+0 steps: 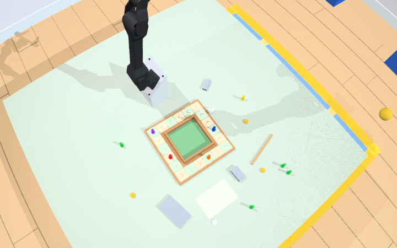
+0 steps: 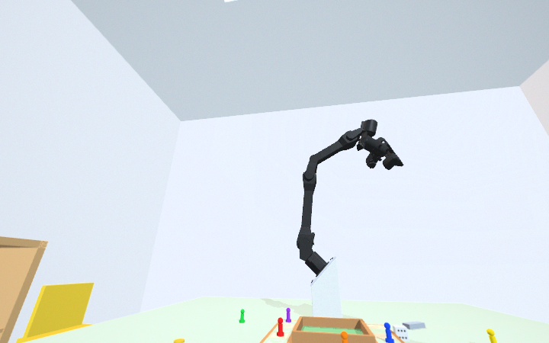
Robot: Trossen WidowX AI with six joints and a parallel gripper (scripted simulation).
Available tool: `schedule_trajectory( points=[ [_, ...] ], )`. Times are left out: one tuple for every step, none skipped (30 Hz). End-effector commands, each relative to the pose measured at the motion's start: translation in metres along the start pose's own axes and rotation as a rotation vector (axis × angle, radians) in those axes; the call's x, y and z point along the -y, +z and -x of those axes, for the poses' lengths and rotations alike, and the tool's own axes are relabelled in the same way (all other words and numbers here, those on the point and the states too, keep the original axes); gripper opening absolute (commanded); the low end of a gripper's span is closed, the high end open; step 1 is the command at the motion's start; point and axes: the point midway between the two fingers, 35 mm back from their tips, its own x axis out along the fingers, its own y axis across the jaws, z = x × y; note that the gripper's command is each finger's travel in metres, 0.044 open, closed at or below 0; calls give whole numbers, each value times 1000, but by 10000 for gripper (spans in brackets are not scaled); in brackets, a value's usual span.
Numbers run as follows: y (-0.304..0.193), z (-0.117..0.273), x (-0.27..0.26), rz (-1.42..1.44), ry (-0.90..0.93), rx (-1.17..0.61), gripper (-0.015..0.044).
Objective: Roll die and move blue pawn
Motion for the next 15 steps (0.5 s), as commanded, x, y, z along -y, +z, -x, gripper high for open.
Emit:
schedule_trajectory(
  points=[
    [-2, 0, -3, -17, 5, -4, 374],
    [-7, 0, -10, -66, 19, -15, 348],
    [-15, 0, -23, -149, 43, -35, 321],
    [-24, 1, -39, -248, 70, -60, 295],
    [-32, 2, -56, -348, 95, -87, 275],
    [-40, 3, -72, -447, 120, -114, 275],
    [-47, 5, -89, -545, 143, -144, 275],
    [-52, 6, -101, -618, 159, -166, 275],
    [-57, 8, -116, -700, 177, -193, 275],
    [-62, 10, -131, -787, 194, -222, 275],
    [-67, 12, -147, -880, 211, -255, 275],
    [-71, 15, -163, -973, 227, -290, 275],
    [-74, 18, -179, -1064, 241, -324, 275],
    [-77, 21, -194, -1149, 254, -359, 275],
    [-79, 24, -208, -1230, 264, -393, 275]
  ],
)
